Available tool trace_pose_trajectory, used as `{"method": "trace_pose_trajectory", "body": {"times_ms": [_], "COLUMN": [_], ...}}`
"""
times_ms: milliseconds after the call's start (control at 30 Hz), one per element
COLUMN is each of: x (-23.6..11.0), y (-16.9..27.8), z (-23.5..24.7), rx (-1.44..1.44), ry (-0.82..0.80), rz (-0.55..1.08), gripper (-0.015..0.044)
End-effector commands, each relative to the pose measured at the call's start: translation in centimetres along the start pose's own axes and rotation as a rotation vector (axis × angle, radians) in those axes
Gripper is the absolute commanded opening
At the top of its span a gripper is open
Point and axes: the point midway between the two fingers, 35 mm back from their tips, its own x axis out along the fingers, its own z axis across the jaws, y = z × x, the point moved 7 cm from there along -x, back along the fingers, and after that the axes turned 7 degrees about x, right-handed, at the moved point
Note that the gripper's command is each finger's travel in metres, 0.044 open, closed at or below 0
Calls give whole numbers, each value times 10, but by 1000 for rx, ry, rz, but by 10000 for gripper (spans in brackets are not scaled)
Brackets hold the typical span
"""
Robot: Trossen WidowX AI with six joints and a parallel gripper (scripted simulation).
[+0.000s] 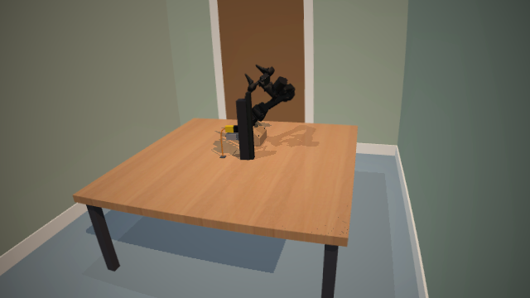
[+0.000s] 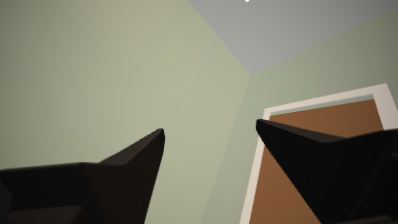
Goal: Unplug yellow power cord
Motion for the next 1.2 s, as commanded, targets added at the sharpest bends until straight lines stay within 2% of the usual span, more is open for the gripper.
{"method": "trace_pose_trajectory", "body": {"times_ms": [0, 133, 267, 467, 667, 933, 1167], "x": [0, 9, 26, 59, 88, 91, 75], "y": [0, -7, -24, -37, -27, -1, 27], "z": [0, -5, 13, 62, 105, 179, 235], "rx": [-1, -10, 3, -11, 3, 33, 127], "ry": [2, 31, -42, -233, -416, -787, -948], "rz": [2, 41, 74, 194, 389, 855, 1481], "gripper": [374, 269, 164, 160, 160, 160, 160]}}
